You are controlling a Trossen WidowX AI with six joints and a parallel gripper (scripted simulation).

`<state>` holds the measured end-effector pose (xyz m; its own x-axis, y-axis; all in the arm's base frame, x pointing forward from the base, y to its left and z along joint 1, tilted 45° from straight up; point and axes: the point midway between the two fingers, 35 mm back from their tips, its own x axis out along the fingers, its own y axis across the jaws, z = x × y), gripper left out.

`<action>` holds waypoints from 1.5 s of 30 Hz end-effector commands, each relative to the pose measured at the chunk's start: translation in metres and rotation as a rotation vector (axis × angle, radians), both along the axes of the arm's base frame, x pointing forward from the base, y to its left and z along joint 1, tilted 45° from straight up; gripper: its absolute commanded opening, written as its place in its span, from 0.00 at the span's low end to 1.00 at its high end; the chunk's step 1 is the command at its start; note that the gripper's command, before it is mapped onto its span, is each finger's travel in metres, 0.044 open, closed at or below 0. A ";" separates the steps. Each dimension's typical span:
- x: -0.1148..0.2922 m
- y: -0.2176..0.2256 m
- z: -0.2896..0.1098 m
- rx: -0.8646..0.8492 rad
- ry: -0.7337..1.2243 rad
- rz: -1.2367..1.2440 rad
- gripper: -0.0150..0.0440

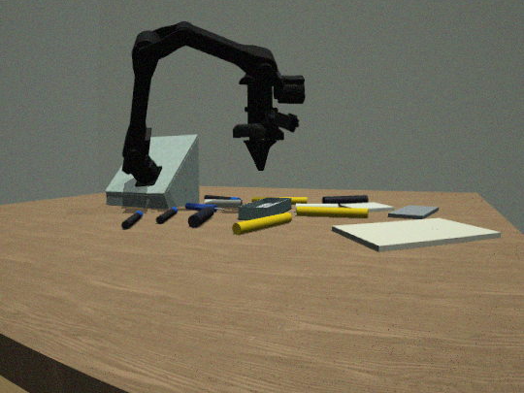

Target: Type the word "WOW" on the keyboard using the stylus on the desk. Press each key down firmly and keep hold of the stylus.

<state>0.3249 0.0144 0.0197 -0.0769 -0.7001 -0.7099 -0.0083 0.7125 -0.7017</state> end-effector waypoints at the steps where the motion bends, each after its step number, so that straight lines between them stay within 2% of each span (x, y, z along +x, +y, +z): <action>1: 0.000 0.000 0.000 0.000 0.000 0.000 0.25; 2: 0.000 0.000 0.000 0.000 0.000 0.000 0.25; 8: -0.015 0.001 0.005 -0.020 -0.059 0.024 0.51; 17: -0.078 -0.008 0.015 -0.070 -0.285 0.106 0.51; 26: -0.140 -0.034 0.008 -0.082 -0.517 0.178 0.51; 45: -0.145 -0.042 0.000 -0.082 -0.534 0.182 0.51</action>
